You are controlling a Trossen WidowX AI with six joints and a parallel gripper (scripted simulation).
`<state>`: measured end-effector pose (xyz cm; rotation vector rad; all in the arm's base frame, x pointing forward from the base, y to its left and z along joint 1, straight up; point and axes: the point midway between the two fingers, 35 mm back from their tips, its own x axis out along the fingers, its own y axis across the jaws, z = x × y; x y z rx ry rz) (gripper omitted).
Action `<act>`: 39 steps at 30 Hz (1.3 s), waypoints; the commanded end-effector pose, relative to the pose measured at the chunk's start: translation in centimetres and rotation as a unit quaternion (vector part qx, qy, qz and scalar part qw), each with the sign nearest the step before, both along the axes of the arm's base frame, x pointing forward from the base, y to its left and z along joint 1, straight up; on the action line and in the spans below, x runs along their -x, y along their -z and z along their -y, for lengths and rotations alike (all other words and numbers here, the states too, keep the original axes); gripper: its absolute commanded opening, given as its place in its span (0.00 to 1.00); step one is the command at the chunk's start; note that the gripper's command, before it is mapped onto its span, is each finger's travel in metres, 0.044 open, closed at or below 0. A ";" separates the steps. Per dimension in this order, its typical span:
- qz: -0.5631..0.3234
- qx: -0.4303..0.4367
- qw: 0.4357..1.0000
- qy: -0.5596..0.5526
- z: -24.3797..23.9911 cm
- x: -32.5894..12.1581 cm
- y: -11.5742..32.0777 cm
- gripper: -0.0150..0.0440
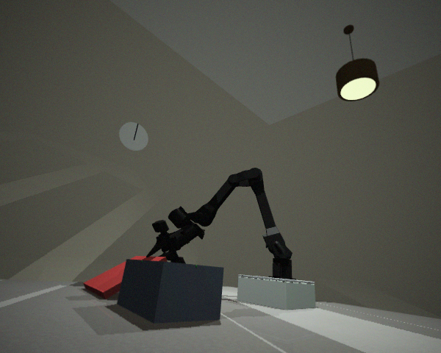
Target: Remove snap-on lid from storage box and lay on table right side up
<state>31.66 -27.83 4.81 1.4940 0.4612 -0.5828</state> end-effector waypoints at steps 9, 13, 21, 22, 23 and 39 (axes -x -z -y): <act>-0.009 -0.007 1.000 0.000 -0.3 0.3 1.9 0.25; -0.009 -0.007 1.000 0.000 -0.3 0.3 2.2 0.25; -0.009 -0.007 1.000 0.000 -0.3 0.3 2.9 0.25; -0.009 -0.007 1.000 0.000 -0.3 0.3 2.9 0.25; -0.010 -0.007 1.000 0.000 -0.3 0.3 3.0 0.25; -0.009 -0.006 1.000 0.000 -0.1 0.0 3.3 0.34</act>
